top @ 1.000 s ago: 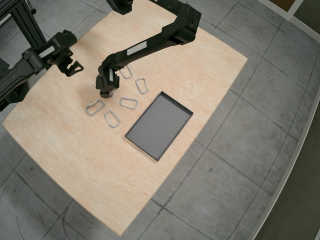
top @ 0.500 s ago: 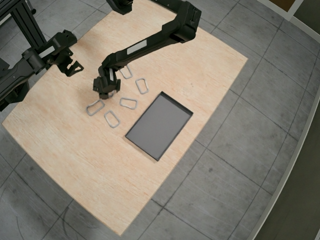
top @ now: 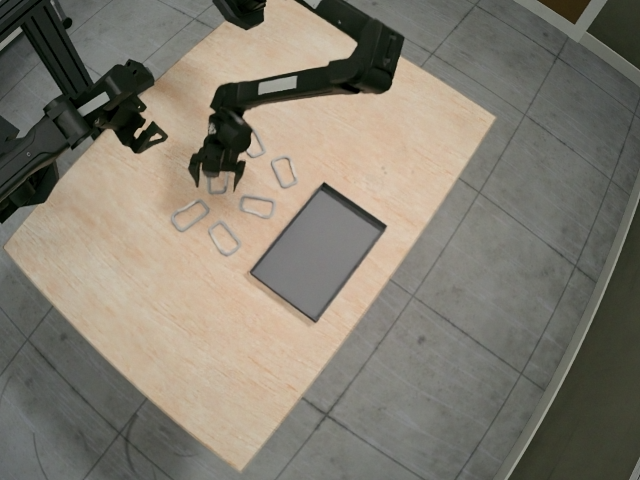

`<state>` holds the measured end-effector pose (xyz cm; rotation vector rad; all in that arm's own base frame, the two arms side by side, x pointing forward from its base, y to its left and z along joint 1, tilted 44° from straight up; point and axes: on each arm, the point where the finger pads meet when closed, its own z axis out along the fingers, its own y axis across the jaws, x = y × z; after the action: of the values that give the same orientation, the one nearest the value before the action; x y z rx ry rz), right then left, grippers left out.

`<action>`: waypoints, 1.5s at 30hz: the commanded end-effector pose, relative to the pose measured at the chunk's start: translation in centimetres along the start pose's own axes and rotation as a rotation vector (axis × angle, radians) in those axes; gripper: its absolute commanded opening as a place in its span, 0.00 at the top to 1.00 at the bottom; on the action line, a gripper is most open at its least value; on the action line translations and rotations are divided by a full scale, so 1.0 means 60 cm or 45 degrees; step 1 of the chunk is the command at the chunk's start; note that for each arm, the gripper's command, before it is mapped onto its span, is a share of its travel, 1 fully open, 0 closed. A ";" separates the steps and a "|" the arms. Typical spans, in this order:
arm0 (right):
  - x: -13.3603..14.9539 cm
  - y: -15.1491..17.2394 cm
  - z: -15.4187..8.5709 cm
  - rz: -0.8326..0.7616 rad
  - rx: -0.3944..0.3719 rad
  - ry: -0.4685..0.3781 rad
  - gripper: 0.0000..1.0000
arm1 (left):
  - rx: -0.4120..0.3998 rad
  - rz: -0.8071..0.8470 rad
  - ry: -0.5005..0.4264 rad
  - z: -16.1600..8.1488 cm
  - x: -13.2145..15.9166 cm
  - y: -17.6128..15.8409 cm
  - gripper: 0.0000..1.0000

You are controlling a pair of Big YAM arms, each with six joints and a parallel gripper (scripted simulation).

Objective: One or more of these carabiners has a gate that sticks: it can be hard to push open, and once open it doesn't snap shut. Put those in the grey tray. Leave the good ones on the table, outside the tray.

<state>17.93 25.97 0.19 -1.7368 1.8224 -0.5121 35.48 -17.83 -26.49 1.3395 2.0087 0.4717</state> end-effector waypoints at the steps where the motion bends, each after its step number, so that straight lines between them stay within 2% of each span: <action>1: -0.019 -0.007 -0.004 0.019 0.005 -0.024 0.00 | -0.037 0.112 -0.081 -0.025 0.029 0.011 0.00; 5: -0.019 -0.007 -0.004 0.019 0.005 -0.024 0.00 | -0.028 0.180 -0.080 -0.041 0.063 -0.003 0.00; 11: -0.019 -0.007 -0.004 0.019 0.005 -0.024 0.00 | -0.015 0.175 -0.076 -0.048 0.075 -0.016 0.00; 24: -0.019 -0.007 -0.004 0.019 0.005 -0.024 0.00 | -0.031 0.164 -0.087 -0.048 0.065 -0.006 0.00; 28: -0.019 -0.007 -0.004 0.019 0.005 -0.024 0.00 | -0.037 0.100 -0.065 -0.050 0.062 0.018 0.00; 32: -0.019 -0.007 -0.004 0.019 0.005 -0.024 0.00 | -0.091 -0.009 -0.065 -0.051 0.032 0.080 0.00; 36: -0.019 -0.007 -0.004 0.019 0.005 -0.024 0.00 | -0.213 -0.179 -0.100 -0.041 -0.039 0.203 0.00; 39: -0.019 -0.007 -0.004 0.019 0.005 -0.024 0.00 | -0.277 -0.273 -0.108 -0.045 -0.074 0.275 0.00; 41: -0.019 -0.007 -0.004 0.019 0.005 -0.024 0.00 | -0.277 -0.273 -0.108 -0.045 -0.074 0.275 0.00; 42: -0.019 -0.007 -0.004 0.019 0.005 -0.024 0.00 | -0.286 -0.287 -0.125 -0.049 -0.096 0.288 0.00; 45: -0.019 -0.007 -0.004 0.019 0.005 -0.024 0.00 | -0.366 -0.396 -0.120 -0.052 -0.122 0.374 0.00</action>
<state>17.93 25.97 0.19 -1.7368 1.8224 -0.5121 48.60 -15.71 -9.11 0.9288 1.8868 0.5371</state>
